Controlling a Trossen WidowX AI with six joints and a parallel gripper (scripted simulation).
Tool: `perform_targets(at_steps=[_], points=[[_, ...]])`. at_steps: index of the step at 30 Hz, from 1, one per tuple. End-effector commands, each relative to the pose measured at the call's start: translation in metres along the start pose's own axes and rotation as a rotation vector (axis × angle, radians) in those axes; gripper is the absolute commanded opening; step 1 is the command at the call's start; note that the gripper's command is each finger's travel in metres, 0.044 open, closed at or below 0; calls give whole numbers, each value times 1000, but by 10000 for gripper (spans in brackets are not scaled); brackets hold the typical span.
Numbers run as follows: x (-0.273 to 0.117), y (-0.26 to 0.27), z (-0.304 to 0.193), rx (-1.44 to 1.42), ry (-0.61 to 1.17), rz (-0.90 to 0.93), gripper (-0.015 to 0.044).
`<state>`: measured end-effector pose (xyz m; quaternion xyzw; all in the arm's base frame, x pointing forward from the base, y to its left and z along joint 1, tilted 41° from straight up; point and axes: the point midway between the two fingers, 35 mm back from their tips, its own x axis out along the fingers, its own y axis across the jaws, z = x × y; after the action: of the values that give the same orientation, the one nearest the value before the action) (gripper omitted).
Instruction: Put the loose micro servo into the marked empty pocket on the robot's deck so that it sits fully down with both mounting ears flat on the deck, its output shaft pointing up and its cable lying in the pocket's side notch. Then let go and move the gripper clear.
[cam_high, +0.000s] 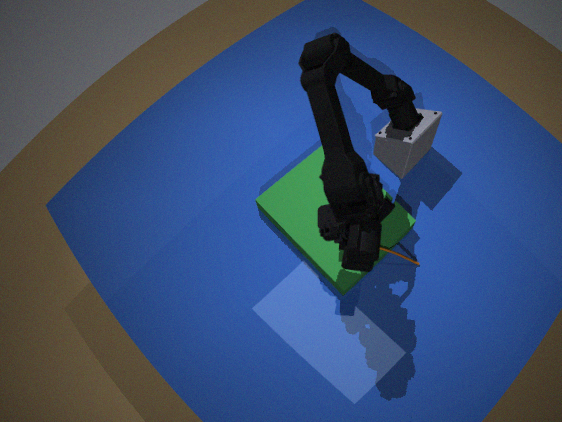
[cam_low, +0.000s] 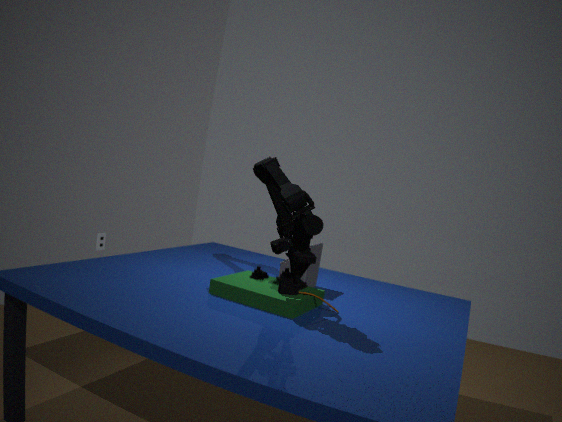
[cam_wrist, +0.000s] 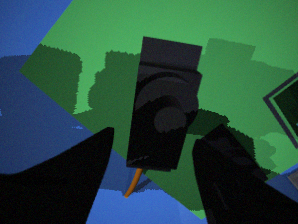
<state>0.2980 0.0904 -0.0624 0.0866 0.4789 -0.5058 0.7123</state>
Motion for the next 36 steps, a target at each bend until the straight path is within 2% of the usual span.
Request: perform_targets(at_steps=[1,2,7,10,16,36], points=[[1,0,0,-5,-6,0,125],[1,0,0,-5,-6,0,99],[1,0,0,-5,-6,0,65],[-5,0,0,-5,-6,0,0],[-28,-7,0,-5,-5,0,0],[-29,-14,2,-5,-5,0,0]])
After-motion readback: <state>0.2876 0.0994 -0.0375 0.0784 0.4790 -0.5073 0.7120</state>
